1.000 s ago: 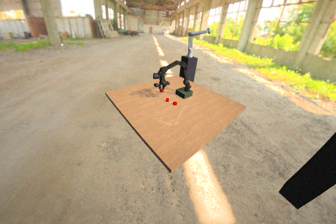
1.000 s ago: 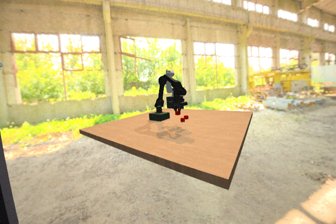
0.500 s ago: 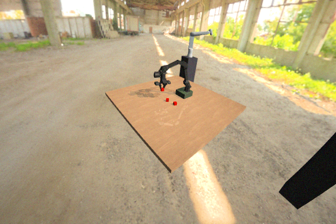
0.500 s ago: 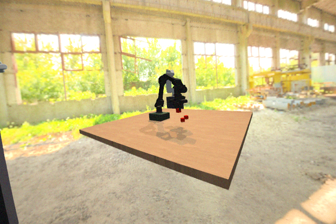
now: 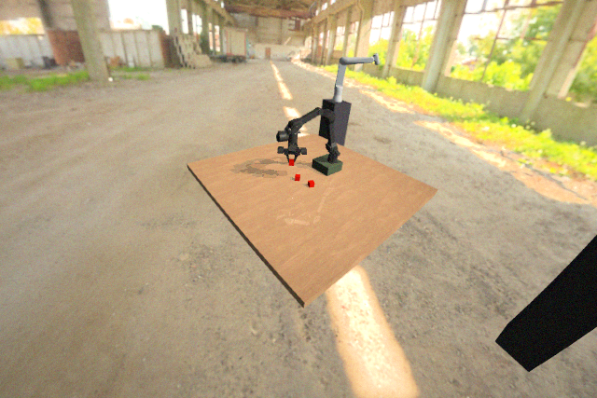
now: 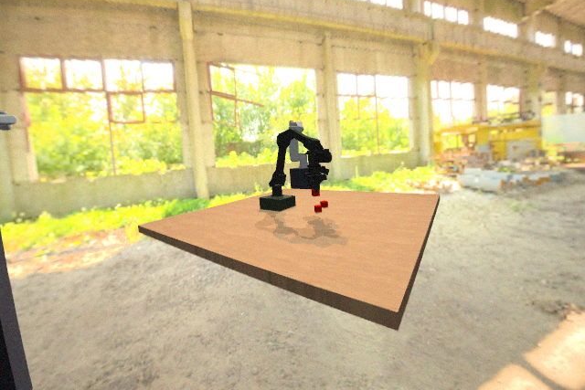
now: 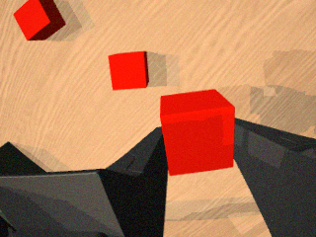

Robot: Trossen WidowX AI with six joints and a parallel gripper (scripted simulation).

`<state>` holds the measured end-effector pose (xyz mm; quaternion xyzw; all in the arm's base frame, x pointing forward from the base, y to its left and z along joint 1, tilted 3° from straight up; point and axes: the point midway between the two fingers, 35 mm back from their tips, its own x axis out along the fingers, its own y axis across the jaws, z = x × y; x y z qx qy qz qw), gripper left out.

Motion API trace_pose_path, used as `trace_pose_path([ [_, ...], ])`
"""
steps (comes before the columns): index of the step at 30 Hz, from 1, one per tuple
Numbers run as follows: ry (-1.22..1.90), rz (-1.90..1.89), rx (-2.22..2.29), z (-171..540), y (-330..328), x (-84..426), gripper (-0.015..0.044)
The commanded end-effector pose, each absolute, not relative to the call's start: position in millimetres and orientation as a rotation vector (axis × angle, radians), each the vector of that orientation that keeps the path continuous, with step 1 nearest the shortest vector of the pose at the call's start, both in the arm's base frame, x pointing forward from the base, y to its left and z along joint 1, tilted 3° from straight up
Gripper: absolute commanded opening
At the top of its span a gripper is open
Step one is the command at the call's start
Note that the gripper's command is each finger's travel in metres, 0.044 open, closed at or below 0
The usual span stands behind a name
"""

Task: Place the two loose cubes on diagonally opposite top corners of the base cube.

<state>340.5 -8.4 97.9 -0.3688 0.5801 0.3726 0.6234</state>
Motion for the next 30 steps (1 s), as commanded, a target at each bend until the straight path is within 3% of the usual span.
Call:
trace_pose_path([
  [1,1.367,0.766,-0.757,96,3,338,0.0105],
  [30,1.51,0.188,-0.135,83,75,315,0.0105],
])
